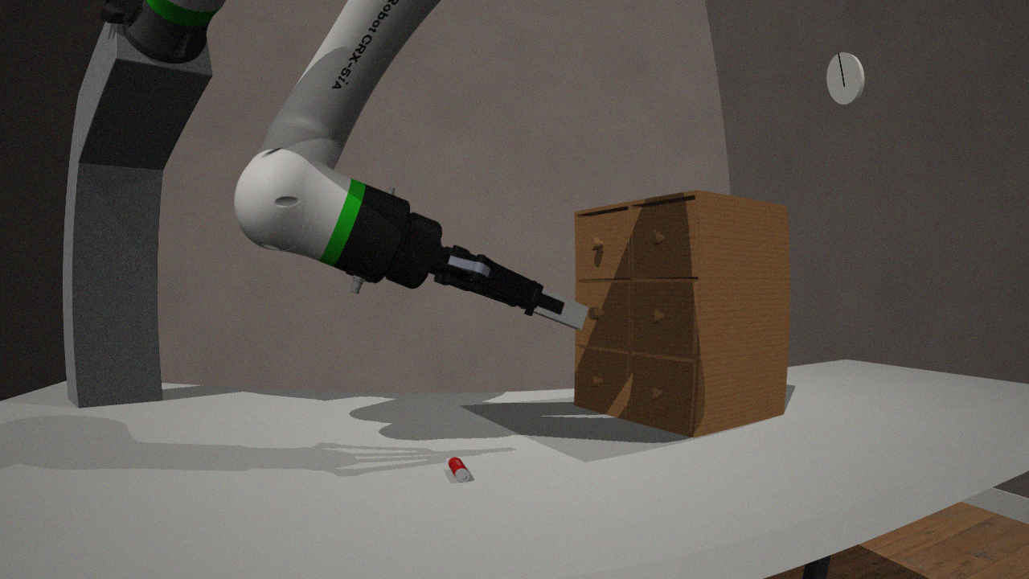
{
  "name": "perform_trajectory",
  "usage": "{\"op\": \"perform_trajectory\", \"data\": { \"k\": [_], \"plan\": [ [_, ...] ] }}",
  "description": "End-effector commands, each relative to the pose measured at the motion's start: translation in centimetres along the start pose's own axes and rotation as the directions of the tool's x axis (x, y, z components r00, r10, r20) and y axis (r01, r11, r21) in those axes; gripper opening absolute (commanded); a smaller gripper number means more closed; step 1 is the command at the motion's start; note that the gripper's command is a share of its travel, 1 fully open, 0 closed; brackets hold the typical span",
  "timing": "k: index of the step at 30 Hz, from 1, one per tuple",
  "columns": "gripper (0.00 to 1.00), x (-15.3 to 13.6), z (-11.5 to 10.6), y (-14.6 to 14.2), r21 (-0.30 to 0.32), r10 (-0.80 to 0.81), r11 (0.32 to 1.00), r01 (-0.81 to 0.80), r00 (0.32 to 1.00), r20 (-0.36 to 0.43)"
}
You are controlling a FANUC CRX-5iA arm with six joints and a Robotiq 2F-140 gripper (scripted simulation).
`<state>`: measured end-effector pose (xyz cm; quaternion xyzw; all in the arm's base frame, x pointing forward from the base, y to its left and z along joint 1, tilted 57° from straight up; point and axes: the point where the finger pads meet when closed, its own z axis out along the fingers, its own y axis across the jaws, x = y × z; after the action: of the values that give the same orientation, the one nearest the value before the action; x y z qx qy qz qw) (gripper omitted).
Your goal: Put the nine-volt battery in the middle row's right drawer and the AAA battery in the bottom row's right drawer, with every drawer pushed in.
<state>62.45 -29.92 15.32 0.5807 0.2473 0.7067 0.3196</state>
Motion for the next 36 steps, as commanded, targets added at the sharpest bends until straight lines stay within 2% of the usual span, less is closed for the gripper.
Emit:
{"op": "perform_trajectory", "data": {
  "k": [1,3,6,7,9,10,11,13,15,16,17,18,19,20,21,22,23,24,26,27,28,30,31,33,34,35,36],
  "plan": [
    [0.00,0.3,0.5,-1.3,0.041,0.031,0.999,-0.032,0.999,0.007],
    [0.00,0.8,1.1,-3.3,0.103,0.075,0.992,-0.077,0.997,0.021],
    [0.00,1.9,2.0,-7.9,0.240,0.162,0.954,-0.177,0.984,0.079],
    [0.00,1.9,2.0,-7.9,0.240,0.162,0.954,-0.177,0.984,0.079],
    [0.00,2.8,2.1,-12.0,0.348,0.214,0.902,-0.256,0.965,0.154],
    [0.00,2.8,2.1,-12.0,0.348,0.214,0.902,-0.256,0.965,0.154],
    [0.00,3.3,1.8,-14.1,0.400,0.232,0.867,-0.297,0.951,0.204],
    [0.00,3.3,1.8,-14.1,0.400,0.232,0.867,-0.297,0.951,0.204],
    [0.00,4.0,0.6,-18.3,0.489,0.237,0.787,-0.377,0.916,0.324],
    [0.00,4.0,0.6,-18.3,0.489,0.237,0.787,-0.377,0.916,0.324],
    [0.00,4.2,-0.3,-20.2,0.522,0.223,0.746,-0.414,0.893,0.391],
    [0.00,4.2,-0.3,-20.2,0.522,0.223,0.746,-0.414,0.893,0.391],
    [0.00,4.3,-1.5,-21.9,0.544,0.196,0.710,-0.448,0.867,0.458],
    [0.00,4.3,-1.5,-21.9,0.544,0.196,0.709,-0.449,0.866,0.459],
    [0.00,4.2,-2.8,-23.2,0.555,0.160,0.681,-0.477,0.837,0.523],
    [0.00,4.2,-2.8,-23.2,0.556,0.158,0.678,-0.480,0.835,0.527],
    [0.00,4.0,-4.3,-24.2,0.558,0.116,0.661,-0.502,0.803,0.585],
    [0.00,4.0,-4.3,-24.2,0.559,0.112,0.658,-0.505,0.799,0.591],
    [0.00,3.2,-7.2,-24.7,0.538,0.035,0.663,-0.520,0.740,0.672],
    [0.00,3.2,-7.2,-24.7,0.538,0.014,0.654,-0.532,0.719,0.695],
    [0.00,2.7,-8.5,-24.3,0.521,-0.015,0.672,-0.526,0.694,0.720],
    [0.00,2.7,-8.5,-24.3,0.521,-0.015,0.672,-0.526,0.694,0.720],
    [0.00,2.2,-9.7,-23.4,0.491,-0.083,0.692,-0.528,0.618,0.782],
    [0.00,1.4,-11.6,-20.6,0.449,-0.108,0.747,-0.491,0.576,0.810],
    [0.00,1.4,-11.6,-20.6,0.440,-0.125,0.754,-0.489,0.550,0.826],
    [0.00,1.2,-12.2,-18.7,0.416,-0.131,0.781,-0.465,0.530,0.838],
    [0.00,1.2,-12.2,-18.7,0.406,-0.146,0.791,-0.458,0.503,0.852]
  ]
}}
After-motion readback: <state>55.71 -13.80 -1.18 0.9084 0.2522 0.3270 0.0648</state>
